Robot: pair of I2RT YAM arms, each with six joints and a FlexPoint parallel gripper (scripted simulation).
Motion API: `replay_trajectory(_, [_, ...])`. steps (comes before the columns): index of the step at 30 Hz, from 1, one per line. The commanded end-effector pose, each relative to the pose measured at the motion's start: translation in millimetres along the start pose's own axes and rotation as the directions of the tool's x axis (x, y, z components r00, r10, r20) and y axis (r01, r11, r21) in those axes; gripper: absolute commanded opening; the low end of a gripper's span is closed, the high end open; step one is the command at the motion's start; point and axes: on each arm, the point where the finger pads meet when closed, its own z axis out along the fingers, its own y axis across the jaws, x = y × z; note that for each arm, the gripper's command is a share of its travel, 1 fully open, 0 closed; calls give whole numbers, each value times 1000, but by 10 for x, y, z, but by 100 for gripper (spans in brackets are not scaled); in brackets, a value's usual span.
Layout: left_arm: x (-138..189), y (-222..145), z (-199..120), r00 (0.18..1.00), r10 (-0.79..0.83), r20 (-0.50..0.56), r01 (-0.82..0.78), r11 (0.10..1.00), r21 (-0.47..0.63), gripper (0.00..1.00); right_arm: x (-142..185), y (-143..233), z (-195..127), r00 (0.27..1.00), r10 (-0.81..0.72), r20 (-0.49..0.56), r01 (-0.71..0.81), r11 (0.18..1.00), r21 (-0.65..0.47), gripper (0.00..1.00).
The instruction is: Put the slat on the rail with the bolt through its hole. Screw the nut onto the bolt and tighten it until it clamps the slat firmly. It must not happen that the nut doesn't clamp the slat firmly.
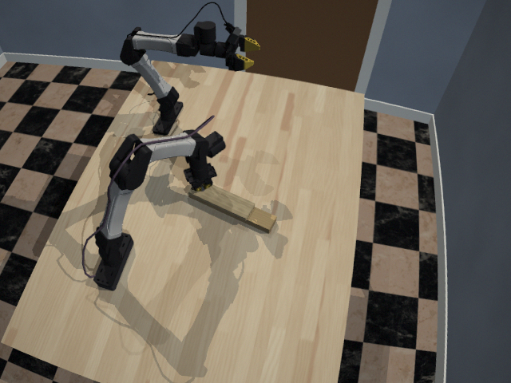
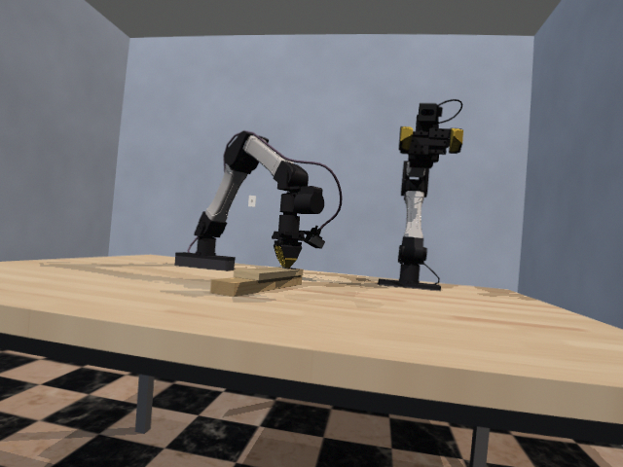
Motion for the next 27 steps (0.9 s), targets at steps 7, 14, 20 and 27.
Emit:
replay_trajectory(7, [-75,-7,-19,1000,1,20,-1,1000,2,100,2,-35,-49,1000,5,7,-5,1000,16,11])
replay_trajectory(14, [-75,-7,-19,1000,1,20,-1,1000,2,100,2,-35,-49,1000,5,7,-5,1000,16,11])
replay_trajectory(20, [-75,-7,-19,1000,1,20,-1,1000,2,100,2,-29,-38,1000,4,6,-4,1000,12,11])
replay_trajectory(27, [-75,-7,-19,1000,1,20,-1,1000,2,100,2,-35,-49,1000,5,7,-5,1000,16,11])
